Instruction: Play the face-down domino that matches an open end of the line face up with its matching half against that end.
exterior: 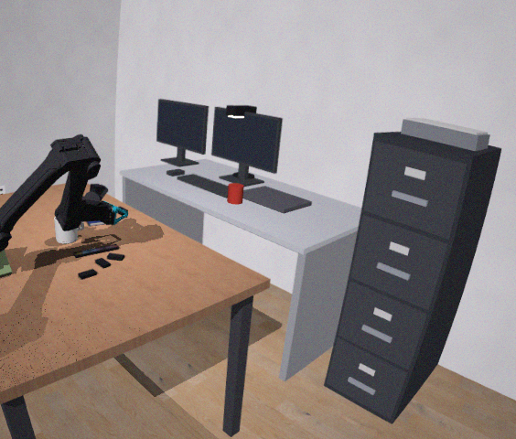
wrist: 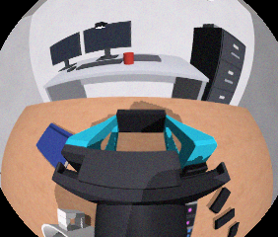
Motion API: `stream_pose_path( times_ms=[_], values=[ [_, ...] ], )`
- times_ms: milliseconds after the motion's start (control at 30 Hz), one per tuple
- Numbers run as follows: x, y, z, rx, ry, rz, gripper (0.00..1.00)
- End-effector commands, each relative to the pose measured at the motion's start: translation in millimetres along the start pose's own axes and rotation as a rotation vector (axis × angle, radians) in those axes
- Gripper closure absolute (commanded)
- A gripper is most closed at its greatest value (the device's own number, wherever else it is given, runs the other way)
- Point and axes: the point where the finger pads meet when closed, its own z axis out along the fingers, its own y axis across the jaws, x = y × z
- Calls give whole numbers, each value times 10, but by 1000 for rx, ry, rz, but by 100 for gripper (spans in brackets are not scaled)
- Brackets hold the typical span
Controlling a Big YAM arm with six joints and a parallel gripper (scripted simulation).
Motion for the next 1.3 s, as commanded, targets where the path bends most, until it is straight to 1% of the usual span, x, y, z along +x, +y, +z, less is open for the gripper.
stream_pose_path(
  times_ms=[0,233,267,567,800,833,1133,1267],
  values=[
    [52,-103,64,33,-16,28,48],
    [52,-103,64,33,-16,28,48],
    [134,-24,19,10,8,7,48],
    [292,-115,110,39,-19,30,48],
    [292,-115,110,39,-19,30,48],
    [404,-31,37,11,13,12,48],
    [523,-154,205,45,-26,29,48],
    [523,-154,205,45,-26,29,48]
  ],
)
